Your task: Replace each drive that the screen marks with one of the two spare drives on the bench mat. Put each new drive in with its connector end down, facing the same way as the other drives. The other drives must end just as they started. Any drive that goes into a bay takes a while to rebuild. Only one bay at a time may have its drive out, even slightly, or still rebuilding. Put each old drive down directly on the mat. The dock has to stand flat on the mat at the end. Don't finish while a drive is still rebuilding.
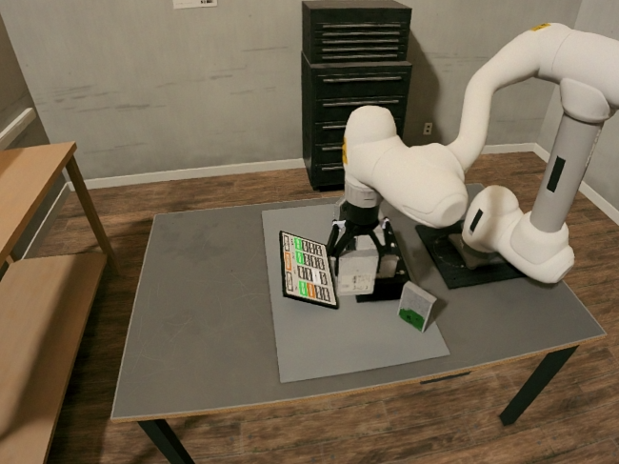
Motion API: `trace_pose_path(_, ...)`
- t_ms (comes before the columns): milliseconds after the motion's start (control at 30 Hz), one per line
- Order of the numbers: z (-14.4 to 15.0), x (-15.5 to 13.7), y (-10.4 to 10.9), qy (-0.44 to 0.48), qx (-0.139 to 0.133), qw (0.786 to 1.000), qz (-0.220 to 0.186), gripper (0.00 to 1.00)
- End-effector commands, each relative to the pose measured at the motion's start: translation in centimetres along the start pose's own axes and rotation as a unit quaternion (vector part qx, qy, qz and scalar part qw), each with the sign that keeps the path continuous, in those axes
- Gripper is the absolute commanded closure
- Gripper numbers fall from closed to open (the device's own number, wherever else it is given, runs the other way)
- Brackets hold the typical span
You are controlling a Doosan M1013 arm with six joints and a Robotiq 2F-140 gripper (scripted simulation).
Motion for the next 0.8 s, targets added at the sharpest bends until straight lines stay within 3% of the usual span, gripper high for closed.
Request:
trace_pose_path(0,0.0,0.0,-0.2,0.0,0.001,1.0,0.0,0.9)
trace_pose_path(333,0.0,0.0,-1.6,0.0,0.001,1.0,0.0,0.9)
trace_pose_path(767,0.0,0.0,-5.0,0.0,0.001,1.0,0.0,0.9)
Point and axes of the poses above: the point where the finger pads meet when closed, its own y axis back along the fingers, its own z axis across the jaws, x = y × z, the point moved 6 cm from there along y, back along the fingers, and after that the axes turned 8 degrees about y, right-handed, at the moved point
